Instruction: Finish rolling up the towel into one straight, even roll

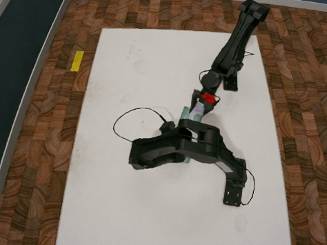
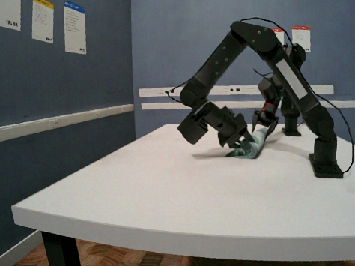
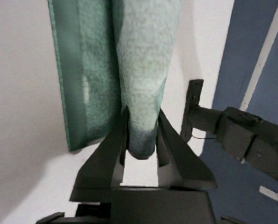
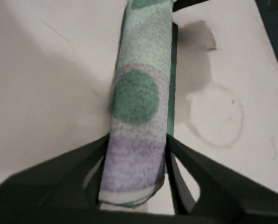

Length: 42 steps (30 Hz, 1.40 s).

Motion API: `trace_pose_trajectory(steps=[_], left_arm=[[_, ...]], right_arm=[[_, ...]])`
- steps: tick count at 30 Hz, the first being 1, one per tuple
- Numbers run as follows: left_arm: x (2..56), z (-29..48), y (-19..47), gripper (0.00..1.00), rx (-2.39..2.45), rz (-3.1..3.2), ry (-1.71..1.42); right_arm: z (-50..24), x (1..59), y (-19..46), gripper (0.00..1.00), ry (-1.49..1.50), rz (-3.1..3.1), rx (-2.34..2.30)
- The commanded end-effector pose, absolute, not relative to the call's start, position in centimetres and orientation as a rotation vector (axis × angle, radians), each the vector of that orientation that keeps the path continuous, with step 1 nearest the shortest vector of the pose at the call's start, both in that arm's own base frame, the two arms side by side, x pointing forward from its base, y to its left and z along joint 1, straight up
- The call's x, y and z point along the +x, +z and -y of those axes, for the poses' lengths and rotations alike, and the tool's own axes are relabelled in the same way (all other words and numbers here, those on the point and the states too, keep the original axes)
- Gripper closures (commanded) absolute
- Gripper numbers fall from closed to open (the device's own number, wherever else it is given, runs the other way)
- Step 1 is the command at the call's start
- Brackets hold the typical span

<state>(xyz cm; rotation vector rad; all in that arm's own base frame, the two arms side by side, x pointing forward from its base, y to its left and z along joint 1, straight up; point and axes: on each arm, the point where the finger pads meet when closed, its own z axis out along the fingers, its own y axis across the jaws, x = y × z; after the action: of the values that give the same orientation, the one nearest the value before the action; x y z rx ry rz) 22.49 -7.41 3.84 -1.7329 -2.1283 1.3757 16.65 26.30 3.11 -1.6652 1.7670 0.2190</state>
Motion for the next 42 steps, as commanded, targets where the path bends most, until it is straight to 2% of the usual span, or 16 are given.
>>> trace_pose_trajectory(steps=[1, 31, 37, 39, 42], left_arm=[[23.05, 7.39, 3.2, 0.69, -1.766, 2.125, 1.346], [23.05, 7.39, 3.2, 0.69, -1.766, 2.125, 1.346], [23.05, 7.39, 3.62, 0.47, -1.766, 2.125, 1.346], [23.05, 7.39, 3.62, 0.47, -1.766, 2.125, 1.346], [23.05, 7.39, 3.98, 0.36, -1.766, 2.125, 1.346]], right_arm=[[-27.45, 17.62, 4.32, 0.49, 0.228, -1.739, -1.634], [-27.45, 17.62, 4.32, 0.59, 0.228, -1.739, -1.634], [-27.45, 17.62, 4.32, 0.59, 0.228, -1.739, -1.634], [-27.45, 17.62, 4.32, 0.59, 0.228, -1.739, -1.634], [-27.45, 17.62, 4.32, 0.59, 0.228, -1.739, -1.634]])
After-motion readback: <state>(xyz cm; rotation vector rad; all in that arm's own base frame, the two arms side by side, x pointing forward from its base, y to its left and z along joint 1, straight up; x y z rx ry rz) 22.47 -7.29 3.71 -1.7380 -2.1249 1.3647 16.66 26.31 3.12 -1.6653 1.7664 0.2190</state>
